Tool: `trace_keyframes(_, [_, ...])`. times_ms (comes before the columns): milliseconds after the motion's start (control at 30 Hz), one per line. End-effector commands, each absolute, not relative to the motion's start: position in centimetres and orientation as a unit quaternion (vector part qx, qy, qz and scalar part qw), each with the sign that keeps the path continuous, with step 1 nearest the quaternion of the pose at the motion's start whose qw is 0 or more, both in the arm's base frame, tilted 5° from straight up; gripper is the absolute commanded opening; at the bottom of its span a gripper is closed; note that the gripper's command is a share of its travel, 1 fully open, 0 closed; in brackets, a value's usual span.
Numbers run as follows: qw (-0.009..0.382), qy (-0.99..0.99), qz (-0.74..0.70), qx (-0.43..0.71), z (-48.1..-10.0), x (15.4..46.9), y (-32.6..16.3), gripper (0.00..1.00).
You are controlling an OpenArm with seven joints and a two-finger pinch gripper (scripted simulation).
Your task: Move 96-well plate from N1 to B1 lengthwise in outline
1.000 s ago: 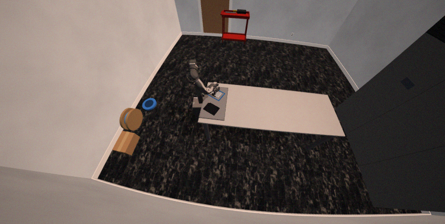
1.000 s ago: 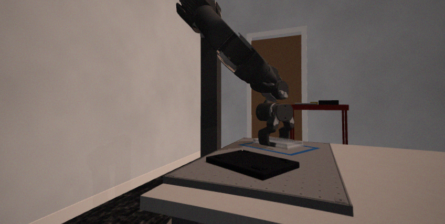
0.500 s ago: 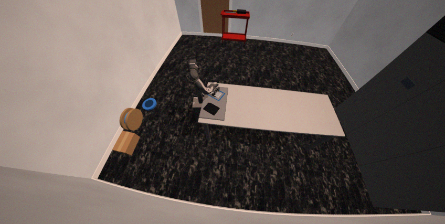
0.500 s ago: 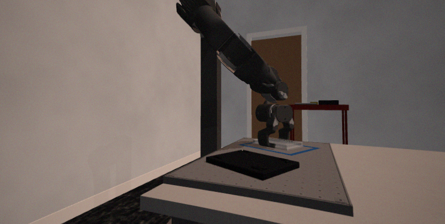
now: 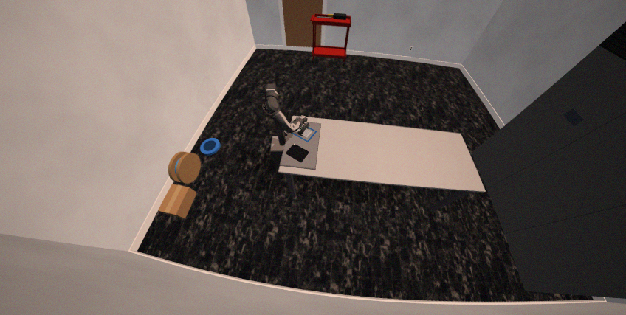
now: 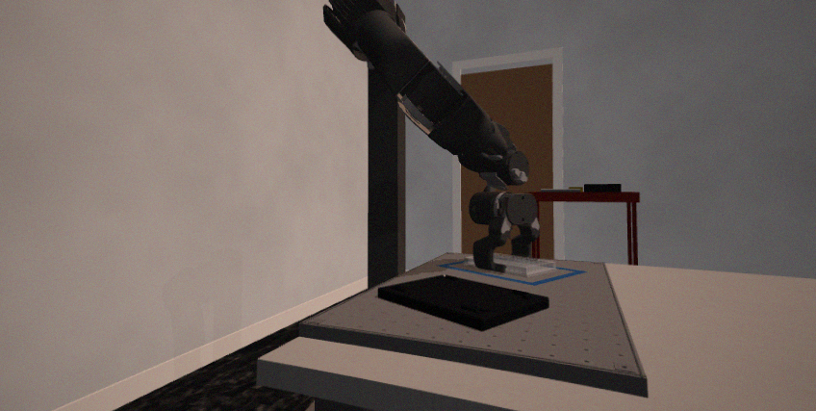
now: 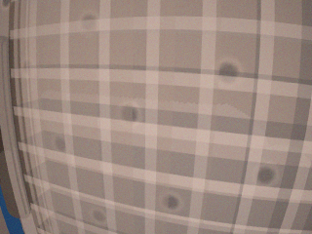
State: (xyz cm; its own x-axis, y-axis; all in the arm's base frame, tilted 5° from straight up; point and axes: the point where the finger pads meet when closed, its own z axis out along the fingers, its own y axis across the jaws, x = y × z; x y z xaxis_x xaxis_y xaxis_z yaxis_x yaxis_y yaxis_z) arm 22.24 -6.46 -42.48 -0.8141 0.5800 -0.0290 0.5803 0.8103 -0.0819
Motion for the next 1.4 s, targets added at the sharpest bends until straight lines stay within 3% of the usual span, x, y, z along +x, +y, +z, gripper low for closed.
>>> trace_keyframes(0, [0.002, 0.952, -0.040, 0.303, -42.50, 22.27, -6.30, 0.00])
trace_keyframes(300, [0.002, 0.952, -0.040, 0.303, -42.50, 22.27, -6.30, 0.00])
trace_keyframes(800, [0.002, 0.952, -0.042, 0.305, -42.43, 22.30, -6.40, 0.50])
trace_keyframes(867, [0.002, 0.952, -0.042, 0.305, -42.43, 22.30, -6.40, 0.50])
trace_keyframes(1133, [0.002, 0.952, -0.042, 0.305, -42.43, 22.30, -6.40, 0.77])
trace_keyframes(1367, [0.002, 0.952, -0.042, 0.305, -42.43, 22.30, -6.40, 0.77])
